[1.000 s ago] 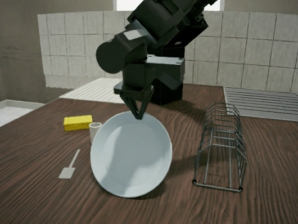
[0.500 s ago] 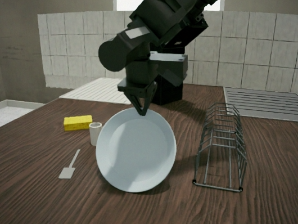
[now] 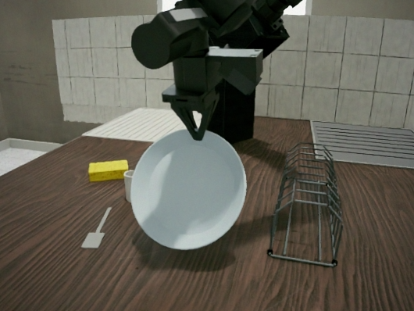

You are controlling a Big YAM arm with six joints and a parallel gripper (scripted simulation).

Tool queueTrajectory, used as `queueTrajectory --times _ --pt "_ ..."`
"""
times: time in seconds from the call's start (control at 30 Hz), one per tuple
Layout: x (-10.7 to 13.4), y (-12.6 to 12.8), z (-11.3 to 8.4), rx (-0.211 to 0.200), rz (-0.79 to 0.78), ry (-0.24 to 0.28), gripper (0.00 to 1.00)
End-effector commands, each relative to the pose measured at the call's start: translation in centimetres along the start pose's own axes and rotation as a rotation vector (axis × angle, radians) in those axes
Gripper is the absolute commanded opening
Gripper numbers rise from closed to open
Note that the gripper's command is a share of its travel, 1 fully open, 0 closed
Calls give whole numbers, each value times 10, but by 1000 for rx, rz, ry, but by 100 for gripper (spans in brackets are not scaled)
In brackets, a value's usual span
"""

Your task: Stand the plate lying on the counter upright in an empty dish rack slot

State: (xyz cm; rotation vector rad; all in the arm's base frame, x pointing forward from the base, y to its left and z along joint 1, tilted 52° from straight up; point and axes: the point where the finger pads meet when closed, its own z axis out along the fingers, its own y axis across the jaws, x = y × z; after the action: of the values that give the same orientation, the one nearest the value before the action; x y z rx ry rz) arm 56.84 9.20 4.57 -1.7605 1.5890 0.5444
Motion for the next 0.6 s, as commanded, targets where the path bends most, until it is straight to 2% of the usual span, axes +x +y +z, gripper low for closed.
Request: queueTrajectory --times 0.0,0.37,0.57 --pt "10 -9 -49 62 4 12 0" --pt "7 -8 -85 72 -9 15 0" --pt "7 -7 -95 74 -11 16 0"
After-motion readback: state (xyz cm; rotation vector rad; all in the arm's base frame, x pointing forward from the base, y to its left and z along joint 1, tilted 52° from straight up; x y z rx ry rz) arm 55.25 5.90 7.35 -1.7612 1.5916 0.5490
